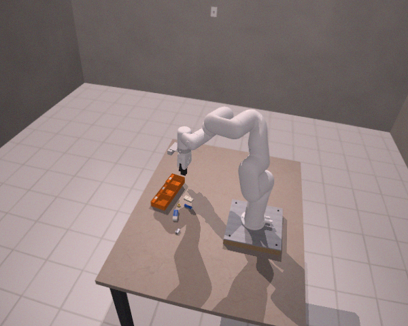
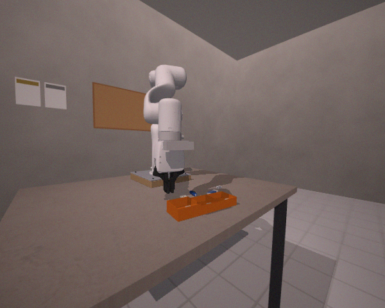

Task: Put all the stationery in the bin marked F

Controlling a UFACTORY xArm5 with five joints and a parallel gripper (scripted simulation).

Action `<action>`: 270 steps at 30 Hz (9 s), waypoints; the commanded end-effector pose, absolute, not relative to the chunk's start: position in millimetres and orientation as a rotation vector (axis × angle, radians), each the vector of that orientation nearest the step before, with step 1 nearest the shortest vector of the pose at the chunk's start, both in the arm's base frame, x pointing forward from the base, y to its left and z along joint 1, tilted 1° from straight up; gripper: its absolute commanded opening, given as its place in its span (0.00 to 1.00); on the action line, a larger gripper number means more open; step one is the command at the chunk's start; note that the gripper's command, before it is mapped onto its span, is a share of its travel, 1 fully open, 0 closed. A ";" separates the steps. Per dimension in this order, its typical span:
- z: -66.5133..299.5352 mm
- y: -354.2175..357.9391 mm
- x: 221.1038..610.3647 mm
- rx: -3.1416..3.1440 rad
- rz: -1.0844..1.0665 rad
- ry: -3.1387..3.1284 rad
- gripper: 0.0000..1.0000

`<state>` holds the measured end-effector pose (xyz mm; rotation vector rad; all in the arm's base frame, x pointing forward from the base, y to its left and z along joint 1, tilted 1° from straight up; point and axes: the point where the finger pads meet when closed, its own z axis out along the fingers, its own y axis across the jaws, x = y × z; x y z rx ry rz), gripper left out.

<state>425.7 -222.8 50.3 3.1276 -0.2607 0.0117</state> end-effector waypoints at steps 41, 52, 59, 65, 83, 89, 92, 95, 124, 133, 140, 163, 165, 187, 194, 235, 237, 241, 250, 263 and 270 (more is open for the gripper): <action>52.5 -140.6 441.6 3.138 0.026 -0.261 0.09; 52.5 -140.6 441.6 3.138 0.026 -0.261 0.09; 52.5 -140.6 441.6 3.138 0.026 -0.261 0.09; 52.5 -140.6 441.6 3.138 0.026 -0.261 0.09; 52.5 -140.6 441.6 3.138 0.026 -0.261 0.09; 52.5 -140.6 441.6 3.138 0.026 -0.261 0.09; 52.6 -135.7 442.4 3.139 0.026 -0.261 0.09; 52.7 -120.9 445.1 3.139 0.026 -0.262 0.09; 53.4 -57.7 456.3 3.139 0.026 -0.262 0.09; 53.4 -57.7 456.3 3.139 0.026 -0.262 0.09; 53.4 -57.7 456.3 3.139 0.026 -0.262 0.09; 78.4 -57.9 455.9 3.139 0.026 -0.262 0.09; 95.1 -58.0 455.7 3.139 0.026 -0.262 0.09; 185.1 -58.7 454.3 3.139 0.026 -0.262 0.09; 141.2 -25.0 435.4 3.069 0.022 -0.703 0.40; 58.8 38.3 399.7 2.433 0.019 -2.006 0.40; 58.8 38.3 399.7 2.434 0.020 -2.006 0.40; 58.8 38.2 399.7 2.433 0.019 -2.006 0.40; 58.8 38.1 399.7 2.433 0.019 -2.006 0.40; 30.7 38.3 399.9 2.433 0.019 -2.006 0.40; 10.7 38.5 400.8 2.433 0.019 -2.006 0.40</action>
